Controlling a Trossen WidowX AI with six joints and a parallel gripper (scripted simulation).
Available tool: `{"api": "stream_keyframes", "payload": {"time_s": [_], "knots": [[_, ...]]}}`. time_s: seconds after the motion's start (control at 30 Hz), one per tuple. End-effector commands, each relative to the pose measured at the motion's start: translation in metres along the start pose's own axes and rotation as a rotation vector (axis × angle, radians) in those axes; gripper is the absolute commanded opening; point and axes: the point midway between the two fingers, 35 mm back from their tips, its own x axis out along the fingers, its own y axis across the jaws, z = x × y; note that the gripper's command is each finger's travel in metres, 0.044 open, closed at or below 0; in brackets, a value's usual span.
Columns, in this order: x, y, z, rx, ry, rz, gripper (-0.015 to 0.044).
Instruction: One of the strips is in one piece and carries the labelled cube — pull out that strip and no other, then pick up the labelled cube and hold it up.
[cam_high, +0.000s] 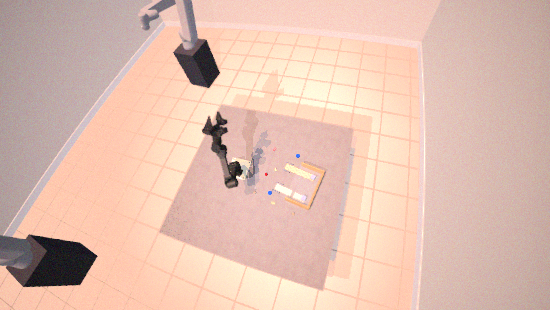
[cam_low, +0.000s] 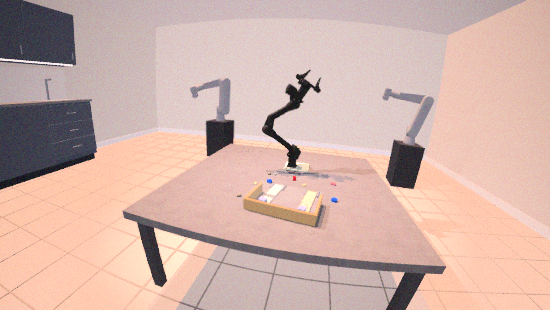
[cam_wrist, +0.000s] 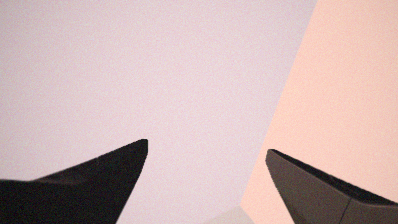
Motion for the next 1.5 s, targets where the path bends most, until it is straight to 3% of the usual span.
{"api": "stream_keyframes", "payload": {"time_s": [0.0, 0.33, 0.7, 1.13, 1.47], "knots": [[0.000, -0.002, 0.000, -0.012, 0.000, -0.005, 0.0400], [-0.001, -0.113, 0.018, -0.613, -0.023, -0.355, 0.0400], [-0.061, -0.216, 0.125, -1.134, -0.078, -0.894, 0.0400], [-0.225, -0.239, 0.267, -1.387, -0.109, -1.696, 0.0400], [-0.384, -0.188, 0.305, -1.186, -0.139, -2.282, 0.0400]]}}
